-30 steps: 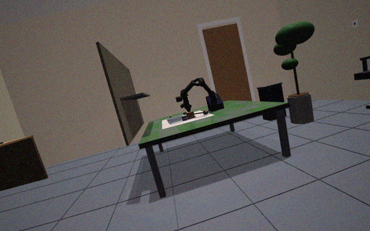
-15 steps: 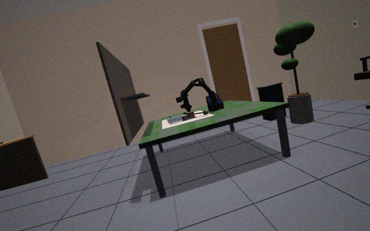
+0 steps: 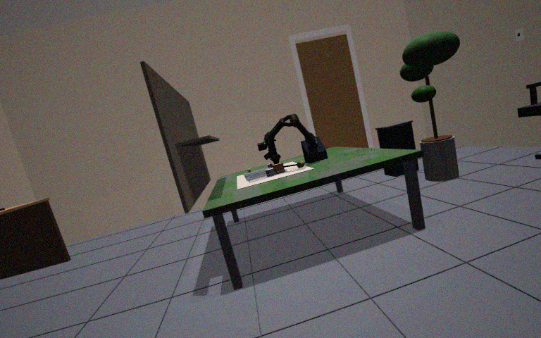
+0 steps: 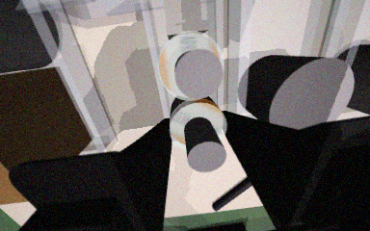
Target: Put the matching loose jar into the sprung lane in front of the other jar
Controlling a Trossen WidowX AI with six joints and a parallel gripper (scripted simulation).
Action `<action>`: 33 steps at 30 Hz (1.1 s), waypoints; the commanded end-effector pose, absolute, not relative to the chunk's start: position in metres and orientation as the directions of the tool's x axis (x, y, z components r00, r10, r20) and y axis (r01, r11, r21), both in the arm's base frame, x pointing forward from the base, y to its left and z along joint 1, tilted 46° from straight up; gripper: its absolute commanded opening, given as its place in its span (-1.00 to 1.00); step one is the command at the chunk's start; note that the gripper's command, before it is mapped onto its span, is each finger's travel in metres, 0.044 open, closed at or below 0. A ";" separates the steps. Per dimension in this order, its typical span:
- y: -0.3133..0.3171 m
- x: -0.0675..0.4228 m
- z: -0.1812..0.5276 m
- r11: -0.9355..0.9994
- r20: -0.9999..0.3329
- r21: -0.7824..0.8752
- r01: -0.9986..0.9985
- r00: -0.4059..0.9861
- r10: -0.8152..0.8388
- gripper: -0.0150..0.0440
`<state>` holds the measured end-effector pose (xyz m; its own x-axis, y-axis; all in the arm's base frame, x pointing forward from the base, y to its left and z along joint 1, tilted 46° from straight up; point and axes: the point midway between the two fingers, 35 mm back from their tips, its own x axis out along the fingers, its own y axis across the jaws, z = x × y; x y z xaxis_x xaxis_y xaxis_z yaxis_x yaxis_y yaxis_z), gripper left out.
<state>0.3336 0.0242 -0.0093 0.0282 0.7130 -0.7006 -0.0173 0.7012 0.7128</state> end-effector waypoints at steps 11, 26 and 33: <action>0.028 0.337 -0.011 0.695 -0.694 0.718 -0.025 0.044 0.719 -0.49; 0.030 0.335 -0.013 0.695 -0.694 0.718 -0.025 0.044 0.719 -0.49; 0.030 0.334 -0.013 0.695 -0.694 0.718 -0.025 0.044 0.719 -0.49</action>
<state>0.3318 0.0285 -0.0141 0.0336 0.7137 -0.6996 -0.0180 0.7003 0.7136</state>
